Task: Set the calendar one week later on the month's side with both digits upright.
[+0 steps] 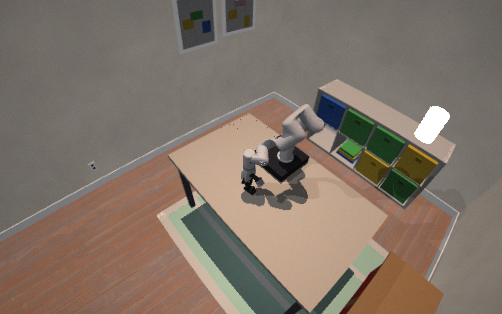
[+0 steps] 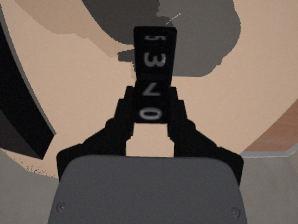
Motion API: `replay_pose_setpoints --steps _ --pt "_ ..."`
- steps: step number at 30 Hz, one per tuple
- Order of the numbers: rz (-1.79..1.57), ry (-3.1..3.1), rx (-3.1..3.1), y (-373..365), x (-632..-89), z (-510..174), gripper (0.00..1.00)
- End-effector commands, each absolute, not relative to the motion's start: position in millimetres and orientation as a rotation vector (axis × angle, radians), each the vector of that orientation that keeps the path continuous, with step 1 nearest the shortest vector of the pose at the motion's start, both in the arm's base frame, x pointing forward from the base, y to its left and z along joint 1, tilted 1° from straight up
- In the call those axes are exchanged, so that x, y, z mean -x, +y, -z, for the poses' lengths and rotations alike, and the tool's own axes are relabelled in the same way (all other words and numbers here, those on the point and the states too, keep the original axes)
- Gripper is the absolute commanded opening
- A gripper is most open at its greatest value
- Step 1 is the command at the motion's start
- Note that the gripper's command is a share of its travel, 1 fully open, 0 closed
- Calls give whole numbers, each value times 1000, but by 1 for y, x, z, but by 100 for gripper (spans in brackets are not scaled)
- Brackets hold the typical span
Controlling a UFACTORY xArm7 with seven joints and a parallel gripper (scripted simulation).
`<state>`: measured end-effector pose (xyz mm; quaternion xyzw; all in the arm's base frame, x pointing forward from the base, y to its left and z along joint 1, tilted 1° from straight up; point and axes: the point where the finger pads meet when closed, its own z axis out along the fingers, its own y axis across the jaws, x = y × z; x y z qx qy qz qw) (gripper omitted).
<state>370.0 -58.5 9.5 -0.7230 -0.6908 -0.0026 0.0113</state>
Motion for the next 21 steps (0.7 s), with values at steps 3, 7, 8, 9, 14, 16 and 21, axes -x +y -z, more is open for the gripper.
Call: replay_pose_setpoints --steps 3,7,8,9,14,16,21 --pt "11 -2156 2257 -59 -371 -10 29" --pt "11 -2156 2257 -59 -371 -10 29" --pt "11 -2156 2257 -59 -371 -10 29" --pt "11 -2156 2257 -59 -371 -10 29" --pt "11 -2155 2257 -59 -372 -10 29" --pt "11 -2155 2257 -59 -372 -10 29" --pt "11 -2155 2258 -59 -373 -10 29"
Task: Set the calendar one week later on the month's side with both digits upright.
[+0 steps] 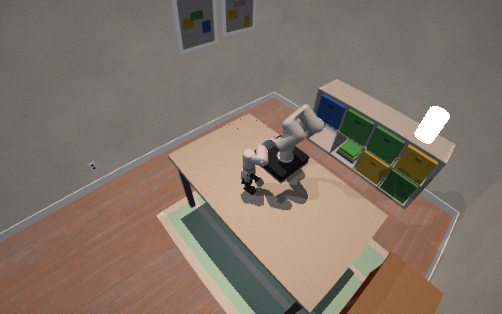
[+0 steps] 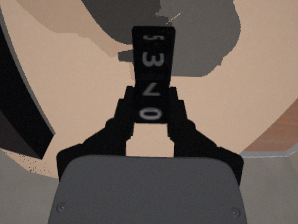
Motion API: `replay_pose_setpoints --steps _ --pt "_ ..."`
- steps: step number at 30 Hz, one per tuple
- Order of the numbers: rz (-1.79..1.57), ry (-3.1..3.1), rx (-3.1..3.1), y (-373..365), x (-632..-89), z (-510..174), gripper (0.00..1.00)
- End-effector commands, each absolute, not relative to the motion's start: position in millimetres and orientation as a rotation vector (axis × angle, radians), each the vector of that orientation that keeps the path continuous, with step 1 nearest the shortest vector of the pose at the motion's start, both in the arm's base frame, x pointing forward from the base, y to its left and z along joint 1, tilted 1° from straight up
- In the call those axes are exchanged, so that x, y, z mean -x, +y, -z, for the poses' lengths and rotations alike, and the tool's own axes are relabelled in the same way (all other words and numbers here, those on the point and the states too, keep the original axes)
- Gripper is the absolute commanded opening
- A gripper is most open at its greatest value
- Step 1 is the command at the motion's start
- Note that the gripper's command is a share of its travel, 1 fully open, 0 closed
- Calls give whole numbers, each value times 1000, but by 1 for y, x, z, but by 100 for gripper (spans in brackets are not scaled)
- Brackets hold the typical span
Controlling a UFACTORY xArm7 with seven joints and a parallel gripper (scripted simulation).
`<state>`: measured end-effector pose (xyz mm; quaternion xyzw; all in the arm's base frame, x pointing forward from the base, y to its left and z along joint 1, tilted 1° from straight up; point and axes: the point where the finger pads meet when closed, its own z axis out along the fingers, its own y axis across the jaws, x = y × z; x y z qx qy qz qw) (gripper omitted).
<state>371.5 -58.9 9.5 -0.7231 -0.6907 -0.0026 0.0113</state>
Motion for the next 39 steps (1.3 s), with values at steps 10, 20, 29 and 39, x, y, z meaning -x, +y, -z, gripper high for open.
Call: replay_pose_setpoints --steps 10,20,29,39 --pt "11 -2155 2258 -60 -374 -10 29" --pt "11 -2155 2258 -60 -374 -10 29" --pt "11 -2155 2258 -60 -374 -10 29" --pt "11 -2155 2258 -59 -374 -6 29"
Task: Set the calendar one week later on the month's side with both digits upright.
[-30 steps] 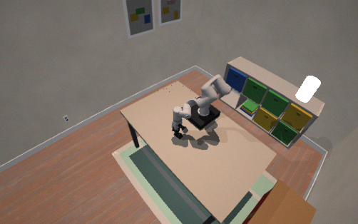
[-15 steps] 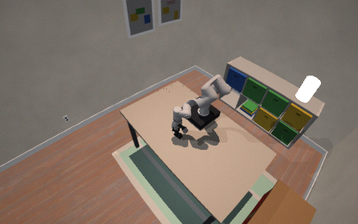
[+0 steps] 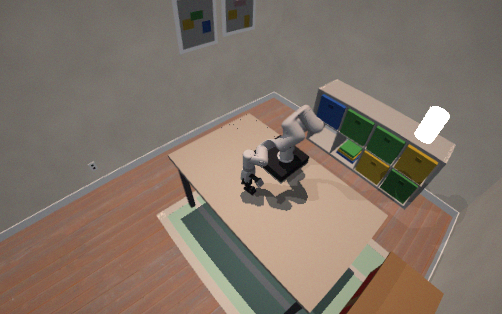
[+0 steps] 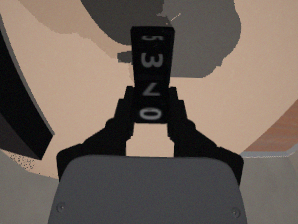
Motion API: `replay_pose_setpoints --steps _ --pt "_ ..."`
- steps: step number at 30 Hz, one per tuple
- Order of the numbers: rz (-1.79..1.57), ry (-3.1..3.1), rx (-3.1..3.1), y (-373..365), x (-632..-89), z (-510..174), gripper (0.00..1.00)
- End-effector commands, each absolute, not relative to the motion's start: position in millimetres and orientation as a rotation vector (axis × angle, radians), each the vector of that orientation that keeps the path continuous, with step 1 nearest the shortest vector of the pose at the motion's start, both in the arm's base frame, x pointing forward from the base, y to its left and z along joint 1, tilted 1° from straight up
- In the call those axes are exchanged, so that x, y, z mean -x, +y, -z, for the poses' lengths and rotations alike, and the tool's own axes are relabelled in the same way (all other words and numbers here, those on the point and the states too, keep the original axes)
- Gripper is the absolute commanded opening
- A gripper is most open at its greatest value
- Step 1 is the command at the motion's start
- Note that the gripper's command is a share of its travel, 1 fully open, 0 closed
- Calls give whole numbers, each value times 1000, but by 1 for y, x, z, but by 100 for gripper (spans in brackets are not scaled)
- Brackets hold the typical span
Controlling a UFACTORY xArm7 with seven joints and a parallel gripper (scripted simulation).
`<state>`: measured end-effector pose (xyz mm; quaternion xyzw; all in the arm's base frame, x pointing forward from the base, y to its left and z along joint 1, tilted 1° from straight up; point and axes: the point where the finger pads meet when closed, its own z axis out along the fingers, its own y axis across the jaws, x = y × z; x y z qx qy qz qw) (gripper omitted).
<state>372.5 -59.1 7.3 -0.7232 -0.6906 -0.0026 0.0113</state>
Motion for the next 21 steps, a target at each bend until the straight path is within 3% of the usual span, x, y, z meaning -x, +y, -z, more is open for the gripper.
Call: replay_pose_setpoints --steps 1,21 --pt "11 -2155 2258 -59 -374 -6 29" --pt "11 -2155 2258 -59 -374 9 29"
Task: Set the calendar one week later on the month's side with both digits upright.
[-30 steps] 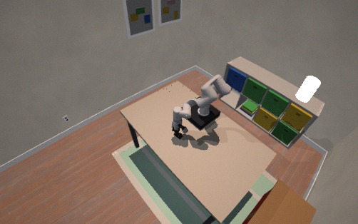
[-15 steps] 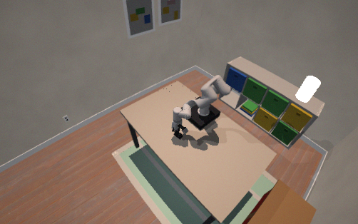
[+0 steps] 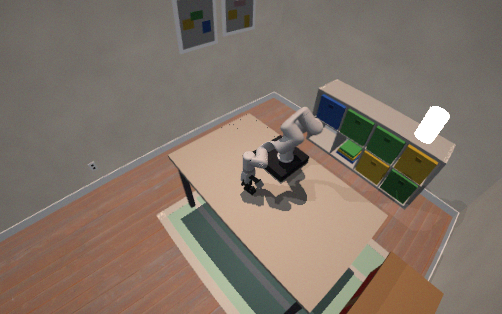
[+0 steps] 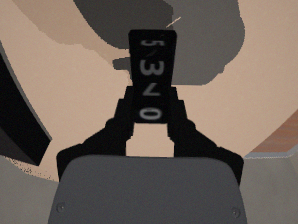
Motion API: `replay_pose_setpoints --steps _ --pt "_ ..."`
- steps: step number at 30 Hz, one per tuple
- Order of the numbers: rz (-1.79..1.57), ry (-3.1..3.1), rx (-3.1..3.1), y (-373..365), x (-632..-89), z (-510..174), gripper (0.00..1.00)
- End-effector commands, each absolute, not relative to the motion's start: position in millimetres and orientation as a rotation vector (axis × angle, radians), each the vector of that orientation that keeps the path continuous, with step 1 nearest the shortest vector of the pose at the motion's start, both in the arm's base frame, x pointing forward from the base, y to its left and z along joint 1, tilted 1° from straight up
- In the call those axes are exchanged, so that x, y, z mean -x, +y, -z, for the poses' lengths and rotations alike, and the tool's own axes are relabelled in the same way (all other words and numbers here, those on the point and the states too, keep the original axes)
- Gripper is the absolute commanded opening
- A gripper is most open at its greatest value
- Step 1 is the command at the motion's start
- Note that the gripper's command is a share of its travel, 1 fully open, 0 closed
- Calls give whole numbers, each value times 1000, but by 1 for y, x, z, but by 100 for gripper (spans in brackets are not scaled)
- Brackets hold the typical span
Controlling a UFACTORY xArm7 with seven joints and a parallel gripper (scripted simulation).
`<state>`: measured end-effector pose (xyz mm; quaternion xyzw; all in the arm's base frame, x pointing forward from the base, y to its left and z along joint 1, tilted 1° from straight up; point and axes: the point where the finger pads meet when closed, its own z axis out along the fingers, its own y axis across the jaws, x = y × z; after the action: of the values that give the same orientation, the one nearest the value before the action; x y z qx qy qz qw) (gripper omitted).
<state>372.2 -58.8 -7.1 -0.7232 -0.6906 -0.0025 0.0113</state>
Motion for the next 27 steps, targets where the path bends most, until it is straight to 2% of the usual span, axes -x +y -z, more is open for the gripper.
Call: replay_pose_setpoints --steps 1,27 --pt "11 -2155 2258 -59 -374 9 29" --pt "11 -2155 2258 -59 -373 15 29"
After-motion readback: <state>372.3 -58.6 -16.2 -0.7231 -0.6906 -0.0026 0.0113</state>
